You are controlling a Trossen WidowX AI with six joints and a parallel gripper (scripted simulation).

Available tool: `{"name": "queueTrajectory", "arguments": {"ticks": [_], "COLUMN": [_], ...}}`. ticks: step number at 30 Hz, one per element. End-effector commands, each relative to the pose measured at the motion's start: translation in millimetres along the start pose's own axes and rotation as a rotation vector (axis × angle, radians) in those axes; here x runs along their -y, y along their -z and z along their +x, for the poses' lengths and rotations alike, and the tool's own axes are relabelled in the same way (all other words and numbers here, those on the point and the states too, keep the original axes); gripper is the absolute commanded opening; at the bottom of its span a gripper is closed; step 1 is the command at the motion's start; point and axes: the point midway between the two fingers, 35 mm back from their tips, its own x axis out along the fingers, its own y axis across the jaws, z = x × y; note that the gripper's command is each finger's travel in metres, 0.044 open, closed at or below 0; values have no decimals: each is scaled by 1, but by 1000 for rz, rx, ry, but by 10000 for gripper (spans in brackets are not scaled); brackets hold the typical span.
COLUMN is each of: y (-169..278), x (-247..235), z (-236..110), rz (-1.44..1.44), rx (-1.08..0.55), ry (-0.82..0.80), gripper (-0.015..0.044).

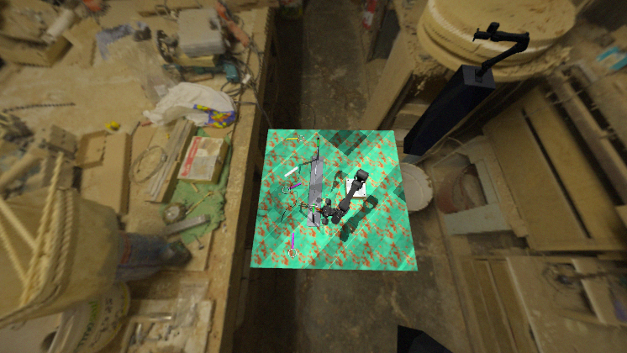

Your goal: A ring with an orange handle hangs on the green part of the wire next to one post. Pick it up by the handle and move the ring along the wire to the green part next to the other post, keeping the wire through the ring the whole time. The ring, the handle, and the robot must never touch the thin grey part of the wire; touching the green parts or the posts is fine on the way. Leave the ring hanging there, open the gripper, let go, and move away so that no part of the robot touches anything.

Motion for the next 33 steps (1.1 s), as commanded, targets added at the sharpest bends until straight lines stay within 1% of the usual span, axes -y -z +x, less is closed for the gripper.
{"name": "queueTrajectory", "arguments": {"ticks": [1,3,16,33], "y": [0,0,1,1], "x": [0,0,0,0], "z": [0,-2,-49,-50], "rz": [0,1,5,5], "rx": [0,-1,-2,-2], "ry": [0,0,3,3], "gripper": [113,160,160,160]}}
